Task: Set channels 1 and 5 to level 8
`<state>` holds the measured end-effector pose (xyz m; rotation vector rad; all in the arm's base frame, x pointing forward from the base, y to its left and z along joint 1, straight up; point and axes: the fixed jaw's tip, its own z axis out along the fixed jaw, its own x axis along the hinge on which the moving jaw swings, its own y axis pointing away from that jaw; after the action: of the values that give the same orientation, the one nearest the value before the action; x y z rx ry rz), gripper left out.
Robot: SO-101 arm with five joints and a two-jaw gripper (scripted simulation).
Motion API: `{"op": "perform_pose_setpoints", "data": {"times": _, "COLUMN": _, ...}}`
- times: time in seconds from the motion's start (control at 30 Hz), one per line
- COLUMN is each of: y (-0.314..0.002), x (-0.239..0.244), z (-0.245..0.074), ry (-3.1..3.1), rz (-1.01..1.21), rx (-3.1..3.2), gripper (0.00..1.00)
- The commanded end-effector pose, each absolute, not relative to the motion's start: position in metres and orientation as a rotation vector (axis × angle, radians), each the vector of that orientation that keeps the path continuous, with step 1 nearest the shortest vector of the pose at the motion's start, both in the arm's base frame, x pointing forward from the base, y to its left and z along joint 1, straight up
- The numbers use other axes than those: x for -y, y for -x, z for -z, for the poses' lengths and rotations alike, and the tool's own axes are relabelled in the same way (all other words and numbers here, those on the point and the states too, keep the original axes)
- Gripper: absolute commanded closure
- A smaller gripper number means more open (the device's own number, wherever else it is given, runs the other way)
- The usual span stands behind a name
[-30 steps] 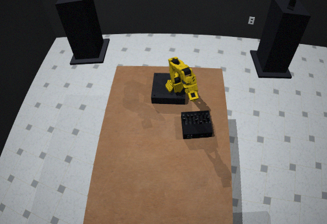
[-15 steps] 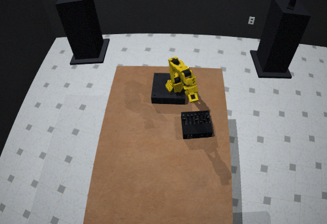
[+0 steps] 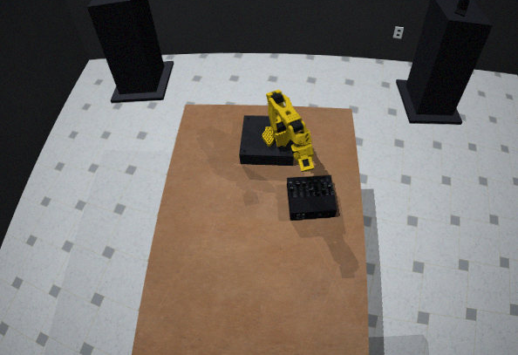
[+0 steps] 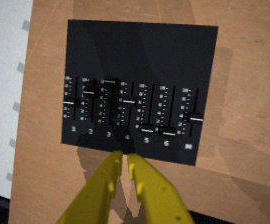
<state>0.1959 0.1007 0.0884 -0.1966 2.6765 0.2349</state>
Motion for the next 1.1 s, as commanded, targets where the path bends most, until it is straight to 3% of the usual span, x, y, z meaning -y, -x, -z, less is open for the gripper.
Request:
{"op": "perform_pose_setpoints", "data": {"times": 0.0, "y": -0.195, "x": -0.1035, "z": -0.0862, "ry": 0.198, "rz": -0.257, "rx": -2.647, "gripper": 1.0}}
{"op": "perform_pose_setpoints", "data": {"times": 1.07, "y": -0.1949, "x": -0.1048, "z": -0.0804, "ry": 0.201, "rz": -0.26, "rx": -2.648, "gripper": 1.0}}
